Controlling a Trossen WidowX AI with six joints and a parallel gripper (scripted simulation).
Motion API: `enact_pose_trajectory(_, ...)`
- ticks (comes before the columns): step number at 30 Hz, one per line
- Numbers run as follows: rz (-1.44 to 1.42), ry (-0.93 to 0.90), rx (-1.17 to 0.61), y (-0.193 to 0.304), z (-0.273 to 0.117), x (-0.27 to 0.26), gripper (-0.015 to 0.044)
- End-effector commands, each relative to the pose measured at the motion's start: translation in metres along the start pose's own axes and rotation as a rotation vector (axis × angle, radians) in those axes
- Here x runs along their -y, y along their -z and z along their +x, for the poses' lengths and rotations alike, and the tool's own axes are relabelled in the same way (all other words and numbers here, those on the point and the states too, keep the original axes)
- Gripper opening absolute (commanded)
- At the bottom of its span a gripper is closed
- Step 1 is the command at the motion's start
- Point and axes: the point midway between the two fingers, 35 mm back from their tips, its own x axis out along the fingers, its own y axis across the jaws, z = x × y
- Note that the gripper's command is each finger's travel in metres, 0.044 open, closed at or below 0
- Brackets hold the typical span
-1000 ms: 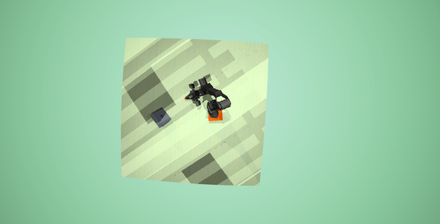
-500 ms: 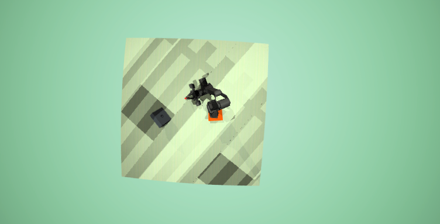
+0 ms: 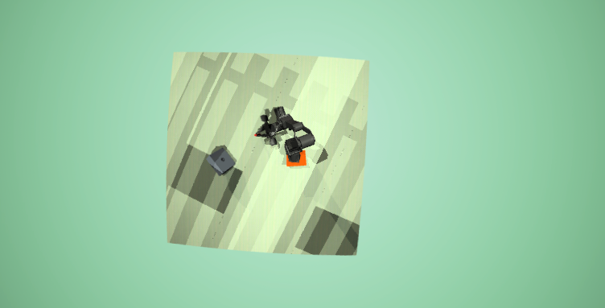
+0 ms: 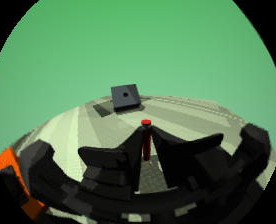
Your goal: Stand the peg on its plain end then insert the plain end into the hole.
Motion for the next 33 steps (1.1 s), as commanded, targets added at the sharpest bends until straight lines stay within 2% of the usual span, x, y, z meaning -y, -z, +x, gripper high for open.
enact_pose_trajectory(1,0.000,0.000,-0.001,0.0025,-0.0011,0.0000,0.0050)
enact_pose_trajectory(33,-0.016,-0.005,0.061,0.0057,-0.0053,-0.0010,0.0050)
